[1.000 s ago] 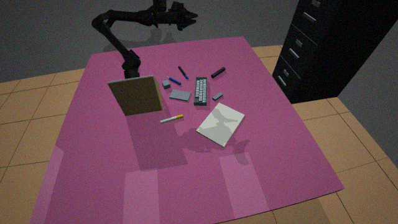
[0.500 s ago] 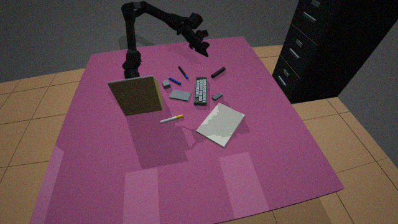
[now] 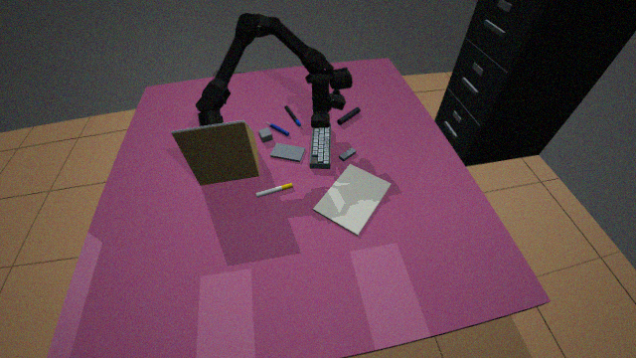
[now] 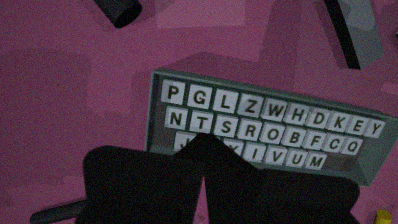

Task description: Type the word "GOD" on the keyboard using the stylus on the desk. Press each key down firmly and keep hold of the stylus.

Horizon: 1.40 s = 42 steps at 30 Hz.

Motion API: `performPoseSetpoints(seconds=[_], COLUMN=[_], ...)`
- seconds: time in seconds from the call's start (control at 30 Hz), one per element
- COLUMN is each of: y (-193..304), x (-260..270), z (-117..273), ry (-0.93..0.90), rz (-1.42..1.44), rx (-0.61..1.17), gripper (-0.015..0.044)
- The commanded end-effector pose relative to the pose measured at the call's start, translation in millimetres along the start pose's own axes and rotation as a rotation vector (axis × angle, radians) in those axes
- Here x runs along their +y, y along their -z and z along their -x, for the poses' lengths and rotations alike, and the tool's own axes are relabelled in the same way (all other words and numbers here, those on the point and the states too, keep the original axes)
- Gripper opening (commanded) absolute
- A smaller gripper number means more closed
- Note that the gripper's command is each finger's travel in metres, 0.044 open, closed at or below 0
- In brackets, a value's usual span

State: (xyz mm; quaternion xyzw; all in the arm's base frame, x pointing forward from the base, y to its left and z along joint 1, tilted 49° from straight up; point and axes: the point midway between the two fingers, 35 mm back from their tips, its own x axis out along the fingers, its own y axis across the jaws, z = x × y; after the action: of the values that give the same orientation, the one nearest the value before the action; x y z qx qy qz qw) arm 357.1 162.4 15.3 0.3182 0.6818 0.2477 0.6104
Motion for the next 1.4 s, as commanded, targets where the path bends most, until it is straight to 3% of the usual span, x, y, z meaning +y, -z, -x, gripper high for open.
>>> performPoseSetpoints(seconds=[0.0,0.23,0.4,0.83,1.0,1.37], y=[-1,-2,-1,-1,1,1], x=[3,0,-65,-70,-135,-138], z=[-1,-1,-2,-2,-3,-3], ry=[-0.018,-0.017,-0.015,-0.014,-0.012,-0.012], rz=[-0.015,-0.015,-0.015,-0.015,-0.015,-0.015], rx=[0.014,0.014,0.014,0.014,0.013,0.013], gripper=[0.0,0.0,0.0,0.0,0.0,0.0])
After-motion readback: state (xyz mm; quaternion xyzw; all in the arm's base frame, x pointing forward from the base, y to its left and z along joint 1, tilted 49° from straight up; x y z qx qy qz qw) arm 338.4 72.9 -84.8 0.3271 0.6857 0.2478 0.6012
